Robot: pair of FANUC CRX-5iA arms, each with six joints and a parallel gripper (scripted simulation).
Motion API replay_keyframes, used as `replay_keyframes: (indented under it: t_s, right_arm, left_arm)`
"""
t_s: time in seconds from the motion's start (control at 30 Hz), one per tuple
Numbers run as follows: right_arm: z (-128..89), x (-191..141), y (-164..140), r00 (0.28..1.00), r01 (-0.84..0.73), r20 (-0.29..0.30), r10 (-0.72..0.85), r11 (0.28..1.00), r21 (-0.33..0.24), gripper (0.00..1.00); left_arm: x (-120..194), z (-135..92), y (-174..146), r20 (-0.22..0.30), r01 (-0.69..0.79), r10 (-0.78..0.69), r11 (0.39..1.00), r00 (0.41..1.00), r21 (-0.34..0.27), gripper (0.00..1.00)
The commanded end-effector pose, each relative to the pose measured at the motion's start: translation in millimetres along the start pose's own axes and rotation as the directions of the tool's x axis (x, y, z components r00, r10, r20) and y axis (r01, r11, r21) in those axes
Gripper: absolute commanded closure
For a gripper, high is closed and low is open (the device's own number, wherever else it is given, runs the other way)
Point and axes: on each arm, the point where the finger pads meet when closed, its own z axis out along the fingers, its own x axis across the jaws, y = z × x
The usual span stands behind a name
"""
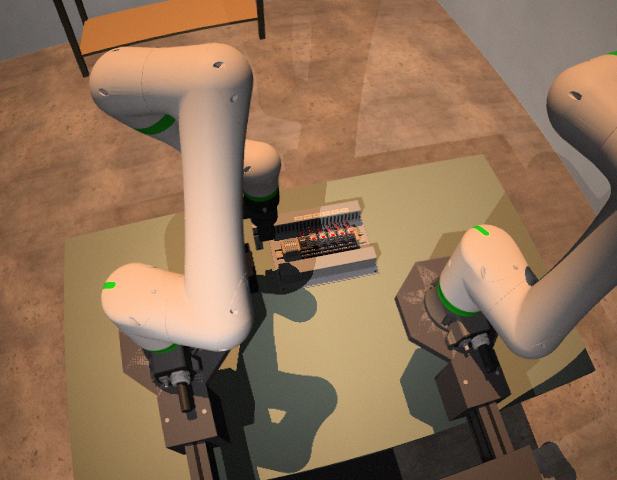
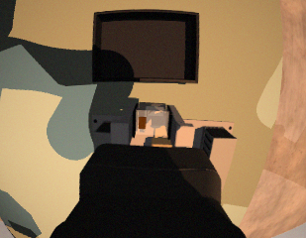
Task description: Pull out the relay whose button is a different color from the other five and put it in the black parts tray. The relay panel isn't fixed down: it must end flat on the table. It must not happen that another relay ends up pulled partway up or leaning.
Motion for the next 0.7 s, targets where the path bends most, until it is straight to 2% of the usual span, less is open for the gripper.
replay_keyframes:
  t_s: [0.0, 0.17, 0.67]
  right_arm:
    - [-0.9, -0.2, 0.2, 1.0, 0.0, 0.0, 0.0, 1.0, -0.002, 0.0]
    - [-0.9, -0.2, 0.2, 1.0, 0.0, 0.0, 0.0, 1.0, -0.002, 0.0]
    - [-0.9, -0.2, 0.2, 1.0, 0.0, 0.0, 0.0, 1.0, -0.002, 0.0]
  left_arm:
    - [-2.6, -0.8, -21.7, -0.001, 0.0, 0.0, 1.0, 1.0, -0.003, 1.0]
    - [-7.0, -0.7, -46.0, -0.001, 0.0, 0.0, 1.0, 1.0, -0.003, 1.0]
    - [-13.1, -0.6, -79.3, -0.001, 0.0, 0.0, 1.0, 1.0, -0.003, 1.0]
